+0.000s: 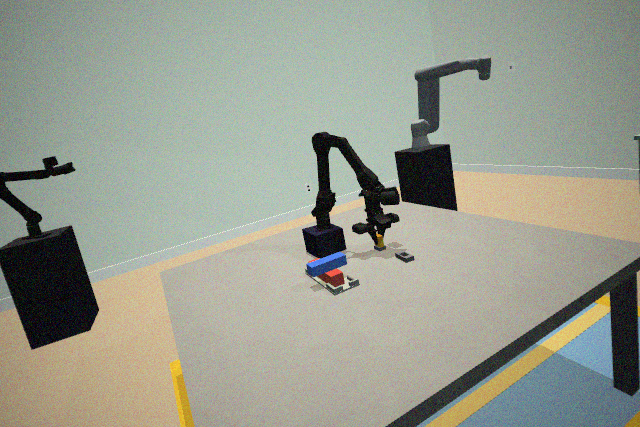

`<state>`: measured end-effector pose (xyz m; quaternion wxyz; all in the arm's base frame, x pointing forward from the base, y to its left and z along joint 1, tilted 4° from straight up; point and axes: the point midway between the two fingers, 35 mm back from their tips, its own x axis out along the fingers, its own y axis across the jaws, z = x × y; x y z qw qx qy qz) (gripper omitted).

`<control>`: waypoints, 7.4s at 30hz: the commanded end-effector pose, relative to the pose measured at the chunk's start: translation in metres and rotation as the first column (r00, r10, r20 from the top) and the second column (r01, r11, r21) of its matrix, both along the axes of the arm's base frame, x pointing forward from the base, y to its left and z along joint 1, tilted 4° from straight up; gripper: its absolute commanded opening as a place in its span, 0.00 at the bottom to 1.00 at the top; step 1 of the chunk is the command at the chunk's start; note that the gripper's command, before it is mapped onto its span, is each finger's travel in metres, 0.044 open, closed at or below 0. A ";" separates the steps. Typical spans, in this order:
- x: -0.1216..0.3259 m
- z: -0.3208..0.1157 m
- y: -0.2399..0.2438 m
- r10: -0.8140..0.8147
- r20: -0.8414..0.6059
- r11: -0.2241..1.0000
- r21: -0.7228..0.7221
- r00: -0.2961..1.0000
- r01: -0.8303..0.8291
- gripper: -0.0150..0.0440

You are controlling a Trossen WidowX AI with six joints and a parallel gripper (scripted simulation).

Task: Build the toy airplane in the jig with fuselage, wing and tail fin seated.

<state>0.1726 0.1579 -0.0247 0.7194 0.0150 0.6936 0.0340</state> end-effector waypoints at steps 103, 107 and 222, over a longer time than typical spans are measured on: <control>0.059 0.092 -0.165 0.009 0.002 0.999 -0.037 1.000 -0.009 0.25; 0.058 0.089 -0.178 0.012 0.001 0.999 -0.036 1.000 -0.011 0.25; 0.025 0.026 -0.284 0.039 0.008 0.999 -0.030 0.999 -0.038 0.69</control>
